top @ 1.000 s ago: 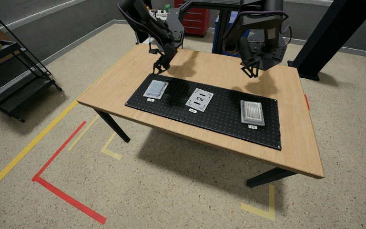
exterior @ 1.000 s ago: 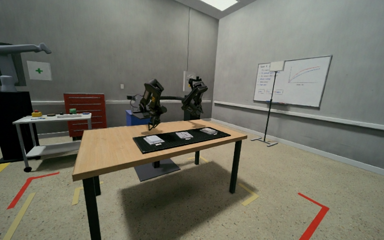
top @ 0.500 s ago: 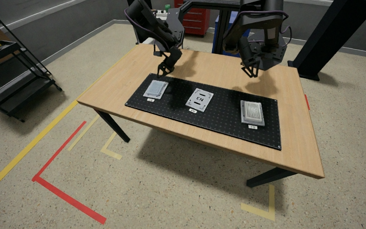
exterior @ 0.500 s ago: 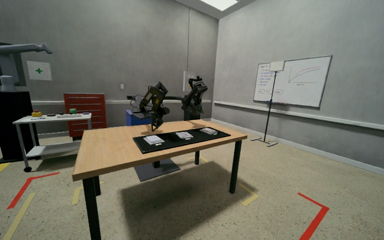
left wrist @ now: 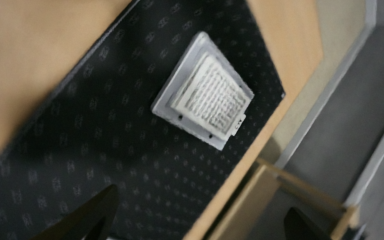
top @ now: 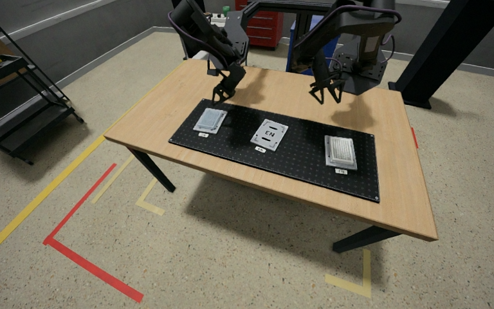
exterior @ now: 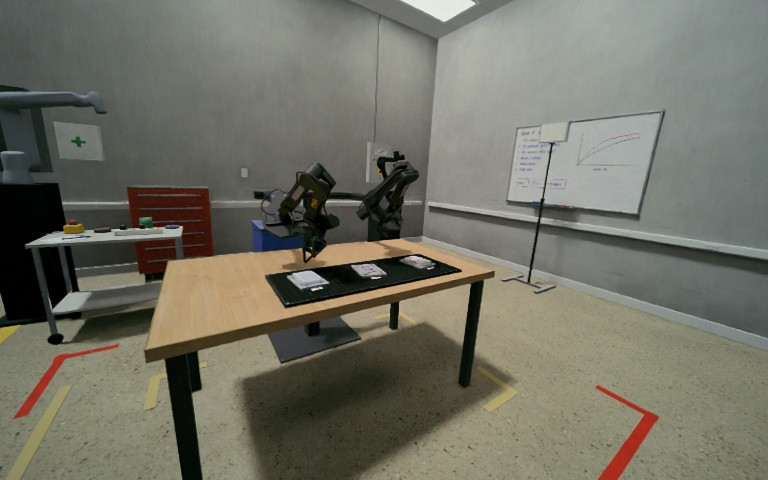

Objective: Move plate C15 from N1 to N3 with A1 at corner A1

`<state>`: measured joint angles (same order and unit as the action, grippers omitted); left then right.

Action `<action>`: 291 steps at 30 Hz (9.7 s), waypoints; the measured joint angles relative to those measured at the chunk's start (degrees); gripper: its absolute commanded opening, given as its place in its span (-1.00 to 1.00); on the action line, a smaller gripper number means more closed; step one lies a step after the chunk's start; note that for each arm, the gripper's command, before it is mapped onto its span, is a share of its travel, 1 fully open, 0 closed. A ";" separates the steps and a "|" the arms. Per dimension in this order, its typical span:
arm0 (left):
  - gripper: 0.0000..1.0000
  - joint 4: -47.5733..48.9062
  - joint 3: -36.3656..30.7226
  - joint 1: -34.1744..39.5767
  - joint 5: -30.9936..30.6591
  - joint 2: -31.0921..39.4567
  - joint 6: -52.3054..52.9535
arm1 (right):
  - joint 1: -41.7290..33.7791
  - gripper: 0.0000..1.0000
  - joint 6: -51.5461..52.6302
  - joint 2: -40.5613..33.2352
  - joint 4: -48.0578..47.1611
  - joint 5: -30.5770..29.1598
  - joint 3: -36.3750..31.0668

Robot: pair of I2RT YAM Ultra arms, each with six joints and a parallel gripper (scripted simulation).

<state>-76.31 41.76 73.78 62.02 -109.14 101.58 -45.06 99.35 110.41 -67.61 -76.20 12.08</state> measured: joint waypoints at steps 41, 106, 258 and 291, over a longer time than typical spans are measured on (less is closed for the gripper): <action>1.00 42.80 -1.18 16.00 -4.74 17.57 -48.04 | 11.30 1.00 -47.76 -17.40 24.50 30.58 17.00; 1.00 98.84 -9.09 21.44 -15.78 26.05 -76.08 | 36.26 1.00 -102.44 -32.52 68.85 64.17 20.22; 1.00 99.30 -9.09 21.44 -15.91 26.05 -75.89 | -11.63 0.59 -44.22 12.63 91.89 37.22 65.88; 1.00 99.30 -9.09 21.44 -15.91 26.05 -75.89 | -13.11 0.59 -43.12 12.09 93.13 37.11 67.65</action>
<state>22.98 32.67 95.22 46.11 -83.09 25.69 -58.17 56.23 122.50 25.52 -39.09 79.72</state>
